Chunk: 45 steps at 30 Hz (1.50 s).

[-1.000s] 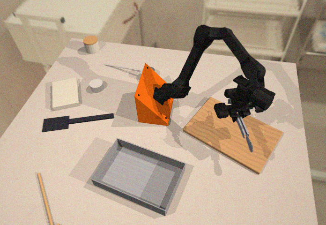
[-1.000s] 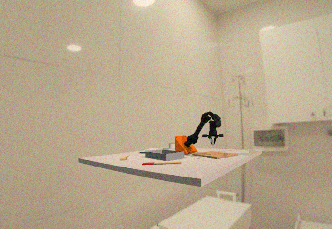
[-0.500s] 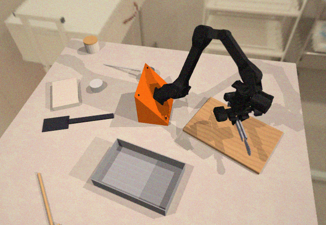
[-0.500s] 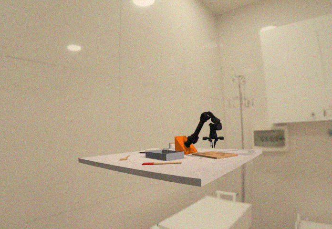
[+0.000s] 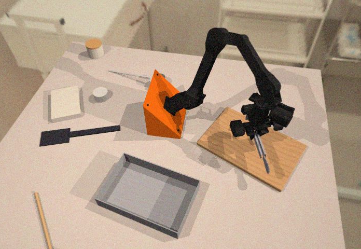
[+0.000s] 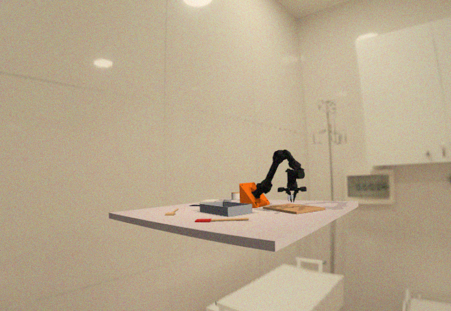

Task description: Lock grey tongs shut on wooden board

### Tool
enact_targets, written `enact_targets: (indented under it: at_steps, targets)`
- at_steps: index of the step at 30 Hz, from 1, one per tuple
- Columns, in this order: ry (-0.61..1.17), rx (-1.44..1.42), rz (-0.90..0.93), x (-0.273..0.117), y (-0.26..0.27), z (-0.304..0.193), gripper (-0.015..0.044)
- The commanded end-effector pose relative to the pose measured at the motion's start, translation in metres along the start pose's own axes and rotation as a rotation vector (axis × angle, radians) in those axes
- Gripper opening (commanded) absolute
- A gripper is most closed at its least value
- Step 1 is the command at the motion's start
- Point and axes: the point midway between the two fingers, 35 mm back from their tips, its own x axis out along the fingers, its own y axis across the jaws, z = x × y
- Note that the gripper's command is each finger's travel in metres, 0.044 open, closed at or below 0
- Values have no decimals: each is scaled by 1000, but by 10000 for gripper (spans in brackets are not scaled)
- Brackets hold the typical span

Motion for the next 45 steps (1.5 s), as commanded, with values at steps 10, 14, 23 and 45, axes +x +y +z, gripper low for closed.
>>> enact_targets:
  at_steps: [10,14,23,45]
  targets:
    - [-1,1,-1,1,0,0,60]
    - [-1,1,-1,1,0,0,165]
    - [-1,1,-1,1,0,0,401]
    - [24,42,-81,-111,38,146,440]
